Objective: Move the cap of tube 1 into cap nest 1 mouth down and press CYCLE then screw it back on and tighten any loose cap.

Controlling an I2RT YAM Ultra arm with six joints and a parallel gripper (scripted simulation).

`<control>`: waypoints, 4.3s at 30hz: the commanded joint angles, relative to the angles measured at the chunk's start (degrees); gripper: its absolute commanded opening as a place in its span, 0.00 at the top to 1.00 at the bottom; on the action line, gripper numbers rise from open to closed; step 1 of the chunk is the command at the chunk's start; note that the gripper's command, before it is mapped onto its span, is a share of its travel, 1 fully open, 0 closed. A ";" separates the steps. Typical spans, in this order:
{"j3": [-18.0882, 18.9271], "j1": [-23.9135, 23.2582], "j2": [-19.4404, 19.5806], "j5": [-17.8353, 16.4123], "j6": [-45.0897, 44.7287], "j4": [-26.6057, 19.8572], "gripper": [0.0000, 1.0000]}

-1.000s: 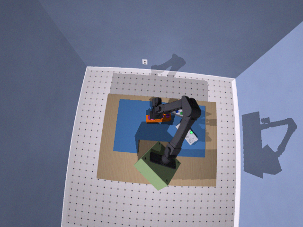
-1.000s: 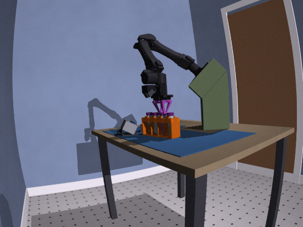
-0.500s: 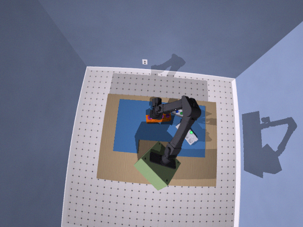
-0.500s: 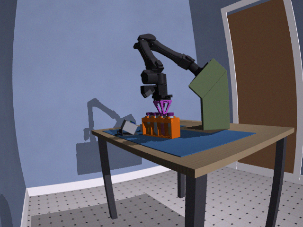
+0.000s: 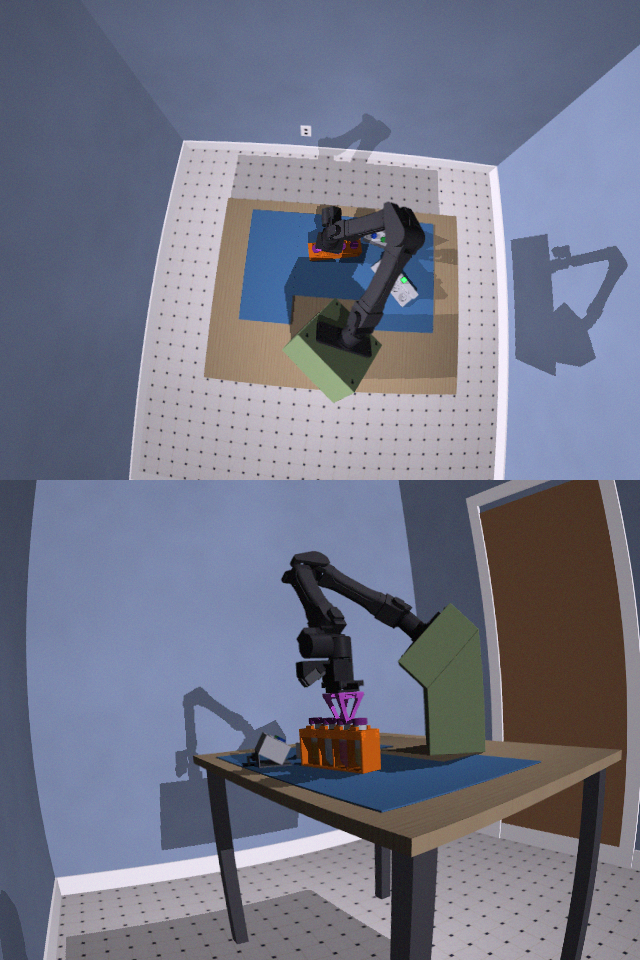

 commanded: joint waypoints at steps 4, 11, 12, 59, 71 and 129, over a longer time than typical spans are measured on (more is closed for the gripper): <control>0.16 0.27 -0.28 -0.20 2.81 0.30 0.51; -0.06 0.87 -1.34 0.09 3.46 -0.92 0.51; -0.06 0.87 -1.34 0.09 3.46 -0.92 0.51; -1.58 -5.75 -9.47 -3.23 -23.73 -3.66 0.51; -1.43 -6.27 -8.45 -3.51 -24.26 -2.51 0.51; -0.79 -7.28 -6.52 -4.05 -6.92 -0.70 1.00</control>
